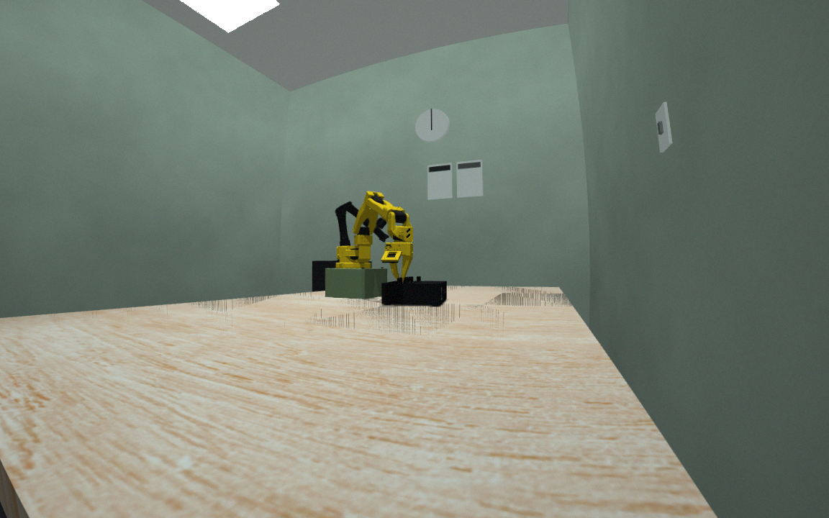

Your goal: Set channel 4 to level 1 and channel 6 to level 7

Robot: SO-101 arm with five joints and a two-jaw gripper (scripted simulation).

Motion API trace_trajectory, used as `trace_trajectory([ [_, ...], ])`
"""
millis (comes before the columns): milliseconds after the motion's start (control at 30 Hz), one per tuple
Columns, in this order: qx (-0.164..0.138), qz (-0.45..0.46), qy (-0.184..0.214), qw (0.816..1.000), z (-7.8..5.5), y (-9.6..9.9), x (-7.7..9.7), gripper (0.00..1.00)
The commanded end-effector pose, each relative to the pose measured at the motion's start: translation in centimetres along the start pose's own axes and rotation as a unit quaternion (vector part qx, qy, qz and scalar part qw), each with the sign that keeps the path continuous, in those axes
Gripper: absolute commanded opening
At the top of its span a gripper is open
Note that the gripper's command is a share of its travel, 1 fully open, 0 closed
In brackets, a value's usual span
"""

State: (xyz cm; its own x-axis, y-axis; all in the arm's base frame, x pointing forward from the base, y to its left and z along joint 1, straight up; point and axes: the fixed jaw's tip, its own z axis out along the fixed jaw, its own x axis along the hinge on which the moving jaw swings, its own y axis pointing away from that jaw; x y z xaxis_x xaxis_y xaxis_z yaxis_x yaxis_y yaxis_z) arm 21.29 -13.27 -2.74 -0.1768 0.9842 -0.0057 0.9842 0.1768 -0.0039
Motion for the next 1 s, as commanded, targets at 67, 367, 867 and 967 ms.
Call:
trace_trajectory([
  [67,-0.004,-0.013,0.001,1.0,0.05,0.85,0.49,0.0],
  [367,-0.004,-0.013,0.001,1.0,0.01,1.1,0.51,0.0],
  [867,-0.004,-0.013,0.001,1.0,0.0,1.37,0.52,0.0],
  [967,-0.004,-0.013,0.001,1.0,0.0,1.41,0.53,0.0],
])
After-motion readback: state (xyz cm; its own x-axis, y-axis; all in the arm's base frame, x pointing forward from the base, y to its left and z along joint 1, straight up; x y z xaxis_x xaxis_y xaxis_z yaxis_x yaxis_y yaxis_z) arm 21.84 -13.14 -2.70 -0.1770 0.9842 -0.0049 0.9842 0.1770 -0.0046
